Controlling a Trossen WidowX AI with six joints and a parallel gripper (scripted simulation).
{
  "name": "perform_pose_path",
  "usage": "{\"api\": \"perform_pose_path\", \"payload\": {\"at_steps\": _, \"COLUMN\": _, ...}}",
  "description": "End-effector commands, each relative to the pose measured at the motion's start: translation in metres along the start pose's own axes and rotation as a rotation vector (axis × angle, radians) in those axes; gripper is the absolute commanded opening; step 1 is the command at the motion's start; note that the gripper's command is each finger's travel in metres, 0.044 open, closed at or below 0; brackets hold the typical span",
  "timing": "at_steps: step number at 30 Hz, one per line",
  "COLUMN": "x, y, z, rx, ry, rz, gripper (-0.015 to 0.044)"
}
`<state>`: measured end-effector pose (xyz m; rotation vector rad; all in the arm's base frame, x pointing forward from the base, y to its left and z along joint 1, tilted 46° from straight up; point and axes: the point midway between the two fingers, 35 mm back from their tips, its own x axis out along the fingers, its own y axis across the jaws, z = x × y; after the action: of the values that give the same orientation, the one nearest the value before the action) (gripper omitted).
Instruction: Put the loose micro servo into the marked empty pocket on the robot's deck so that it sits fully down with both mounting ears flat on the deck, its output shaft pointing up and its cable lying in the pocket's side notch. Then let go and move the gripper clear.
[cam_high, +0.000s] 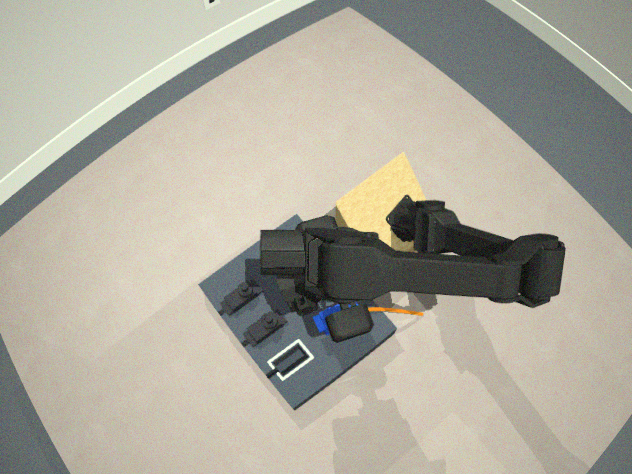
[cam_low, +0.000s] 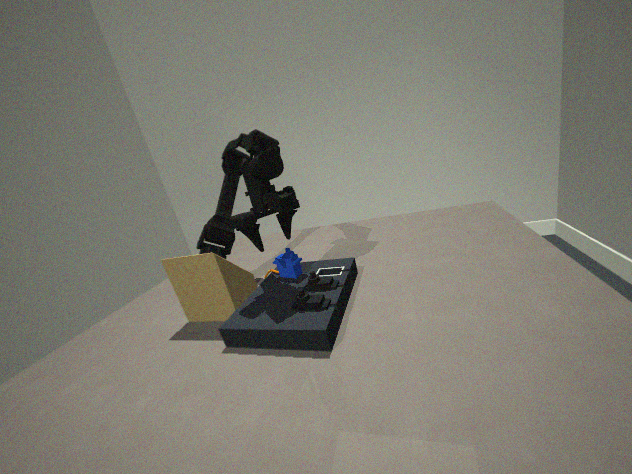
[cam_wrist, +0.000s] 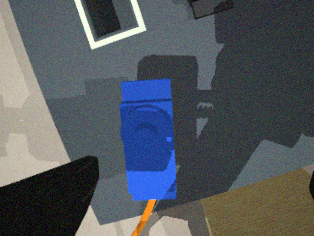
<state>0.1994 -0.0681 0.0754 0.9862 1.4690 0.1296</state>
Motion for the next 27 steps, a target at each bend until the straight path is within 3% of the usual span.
{"api": "perform_pose_path", "payload": {"at_steps": 1, "x": 0.005, "y": 0.019, "z": -0.018, "rx": -0.081, "ry": 0.058, "rz": 0.058, "gripper": 0.044}}
{"api": "perform_pose_path", "payload": {"at_steps": 27, "x": 0.044, "y": 0.025, "z": -0.022, "rx": -0.095, "ry": 0.067, "rz": 0.069, "gripper": 0.044}}
